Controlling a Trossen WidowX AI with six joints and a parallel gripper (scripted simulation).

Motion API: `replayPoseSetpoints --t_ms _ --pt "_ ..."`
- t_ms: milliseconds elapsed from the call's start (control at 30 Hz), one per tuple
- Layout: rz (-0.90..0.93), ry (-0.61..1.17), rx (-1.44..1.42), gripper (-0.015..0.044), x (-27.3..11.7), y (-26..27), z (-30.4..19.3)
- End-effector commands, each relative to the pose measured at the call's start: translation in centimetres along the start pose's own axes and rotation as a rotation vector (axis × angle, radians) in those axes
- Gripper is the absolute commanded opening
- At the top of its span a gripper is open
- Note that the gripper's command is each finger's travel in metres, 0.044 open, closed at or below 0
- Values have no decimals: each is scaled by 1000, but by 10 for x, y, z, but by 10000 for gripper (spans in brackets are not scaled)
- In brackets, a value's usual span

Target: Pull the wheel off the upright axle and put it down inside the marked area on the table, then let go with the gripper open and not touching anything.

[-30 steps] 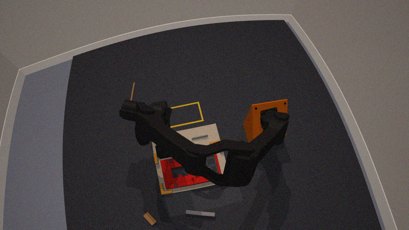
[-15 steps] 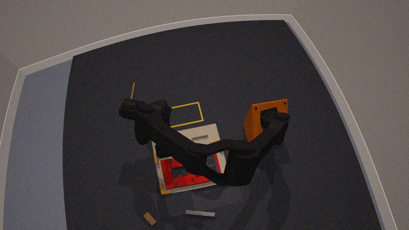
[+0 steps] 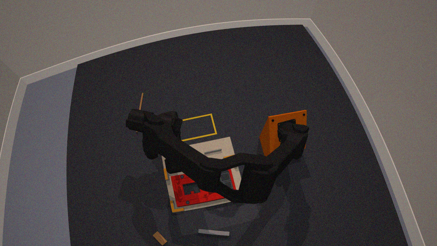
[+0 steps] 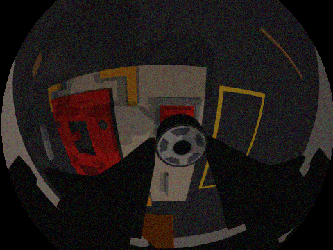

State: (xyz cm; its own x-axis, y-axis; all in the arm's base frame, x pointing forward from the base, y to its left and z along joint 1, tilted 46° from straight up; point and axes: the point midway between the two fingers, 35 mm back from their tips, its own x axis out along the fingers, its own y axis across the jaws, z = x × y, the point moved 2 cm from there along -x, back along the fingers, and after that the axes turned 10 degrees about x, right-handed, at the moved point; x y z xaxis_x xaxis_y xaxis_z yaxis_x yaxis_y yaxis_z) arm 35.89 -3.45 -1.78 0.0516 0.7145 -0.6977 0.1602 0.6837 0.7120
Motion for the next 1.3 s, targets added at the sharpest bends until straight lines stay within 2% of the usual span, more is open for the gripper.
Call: replayPoseSetpoints --t_ms 0,1267 --pt "-1 -10 -2 0 -6 0 1" --pt "0 -13 1 0 -19 -1 1"
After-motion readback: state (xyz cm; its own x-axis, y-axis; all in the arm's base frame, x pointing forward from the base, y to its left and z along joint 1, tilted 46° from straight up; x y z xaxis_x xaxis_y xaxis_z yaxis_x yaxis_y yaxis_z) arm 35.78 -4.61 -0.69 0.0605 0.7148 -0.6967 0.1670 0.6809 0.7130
